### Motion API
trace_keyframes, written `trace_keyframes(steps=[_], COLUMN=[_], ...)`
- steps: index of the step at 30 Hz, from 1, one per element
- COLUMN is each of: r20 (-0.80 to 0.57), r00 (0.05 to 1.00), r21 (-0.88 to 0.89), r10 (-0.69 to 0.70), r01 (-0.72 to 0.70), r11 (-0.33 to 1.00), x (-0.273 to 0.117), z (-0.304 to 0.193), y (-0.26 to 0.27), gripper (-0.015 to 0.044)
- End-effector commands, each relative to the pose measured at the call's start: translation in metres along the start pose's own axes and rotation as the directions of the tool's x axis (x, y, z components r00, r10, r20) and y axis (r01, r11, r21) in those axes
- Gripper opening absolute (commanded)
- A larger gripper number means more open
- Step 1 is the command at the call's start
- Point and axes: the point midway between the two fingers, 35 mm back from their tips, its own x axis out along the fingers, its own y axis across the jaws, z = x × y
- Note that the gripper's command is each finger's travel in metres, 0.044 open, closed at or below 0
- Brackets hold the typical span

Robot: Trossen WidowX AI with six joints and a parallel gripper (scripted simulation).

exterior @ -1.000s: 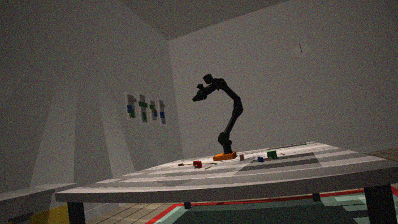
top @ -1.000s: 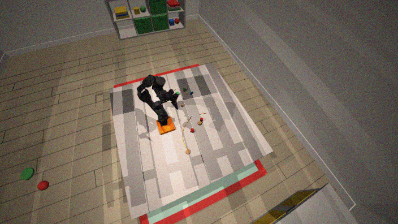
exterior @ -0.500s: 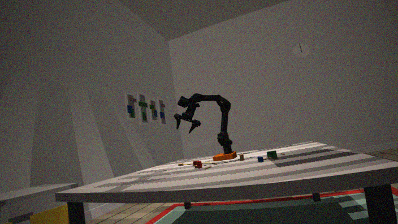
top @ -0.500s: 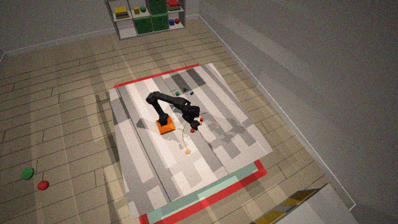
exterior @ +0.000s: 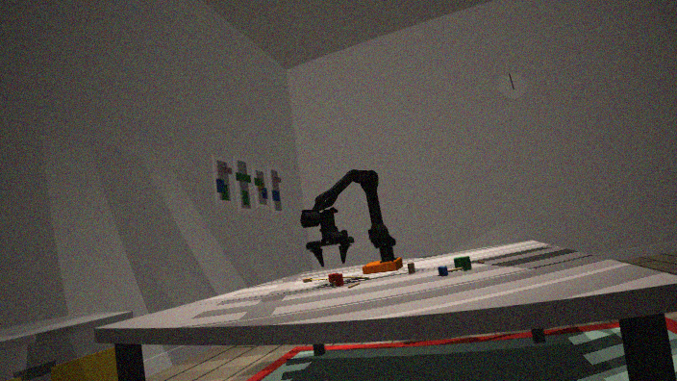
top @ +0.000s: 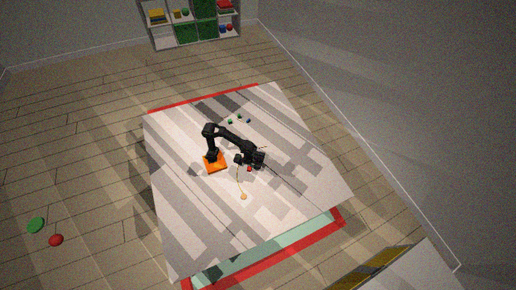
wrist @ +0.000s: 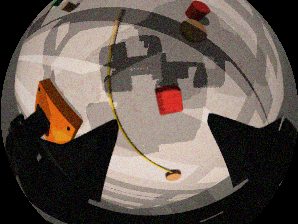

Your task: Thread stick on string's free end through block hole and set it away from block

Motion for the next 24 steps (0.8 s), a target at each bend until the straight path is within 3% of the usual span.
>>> trace_keyframes(steps=[1,12,20,24], r20=[0.007,0.007,0.004,0.004], r00=[1.0,1.0,1.0,1.0], r21=[-0.025,-0.025,-0.022,-0.022], r10=[0.007,0.006,0.005,0.005], r01=[-0.006,-0.006,-0.005,-0.005], r11=[1.0,1.0,1.0,1.0], x=[0.0034,0.0023,0.0025,0.0025], z=[0.0024,0.0015,0.0017,0.0017], y=[0.0012,0.0006,0.0008,0.0008], gripper=[0.044,0.044,0.0236,0.0236])
